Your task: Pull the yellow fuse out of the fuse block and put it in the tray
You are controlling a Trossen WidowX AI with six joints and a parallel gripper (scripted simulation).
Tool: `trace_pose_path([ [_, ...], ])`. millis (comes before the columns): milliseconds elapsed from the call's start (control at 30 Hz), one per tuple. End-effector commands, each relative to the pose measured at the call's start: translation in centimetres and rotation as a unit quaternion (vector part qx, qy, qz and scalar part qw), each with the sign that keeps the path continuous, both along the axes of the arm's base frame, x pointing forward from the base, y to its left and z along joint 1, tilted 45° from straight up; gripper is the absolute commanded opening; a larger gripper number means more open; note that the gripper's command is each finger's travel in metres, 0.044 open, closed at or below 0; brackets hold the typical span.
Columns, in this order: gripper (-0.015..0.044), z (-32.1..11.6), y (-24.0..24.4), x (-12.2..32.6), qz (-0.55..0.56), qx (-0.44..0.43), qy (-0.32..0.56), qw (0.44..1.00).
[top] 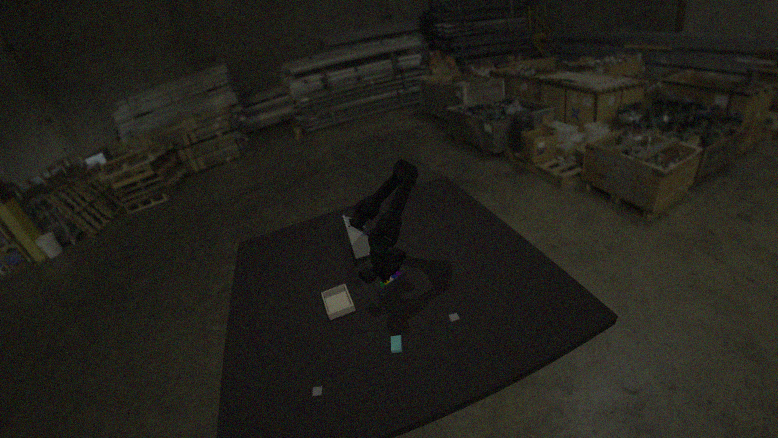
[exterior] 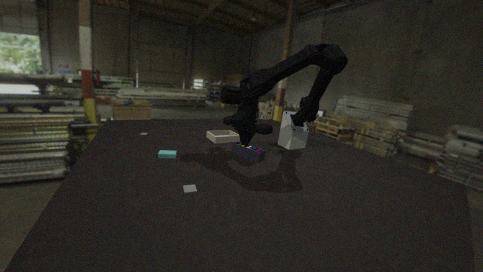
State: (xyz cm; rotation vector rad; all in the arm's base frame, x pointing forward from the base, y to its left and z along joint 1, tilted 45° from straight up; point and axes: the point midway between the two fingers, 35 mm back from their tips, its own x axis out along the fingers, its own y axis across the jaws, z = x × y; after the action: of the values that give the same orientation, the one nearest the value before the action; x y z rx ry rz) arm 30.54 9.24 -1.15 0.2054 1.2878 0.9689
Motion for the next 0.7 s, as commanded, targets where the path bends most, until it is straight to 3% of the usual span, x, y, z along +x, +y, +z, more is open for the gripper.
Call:
trace_pose_path([
  [0,0.0007,0.02,-0.01,0.02,0.000,0.000,0.000,1.000],
  [667,0.0000,0.53,-0.55,0.08,0.000,0.000,0.000,1.000],
])
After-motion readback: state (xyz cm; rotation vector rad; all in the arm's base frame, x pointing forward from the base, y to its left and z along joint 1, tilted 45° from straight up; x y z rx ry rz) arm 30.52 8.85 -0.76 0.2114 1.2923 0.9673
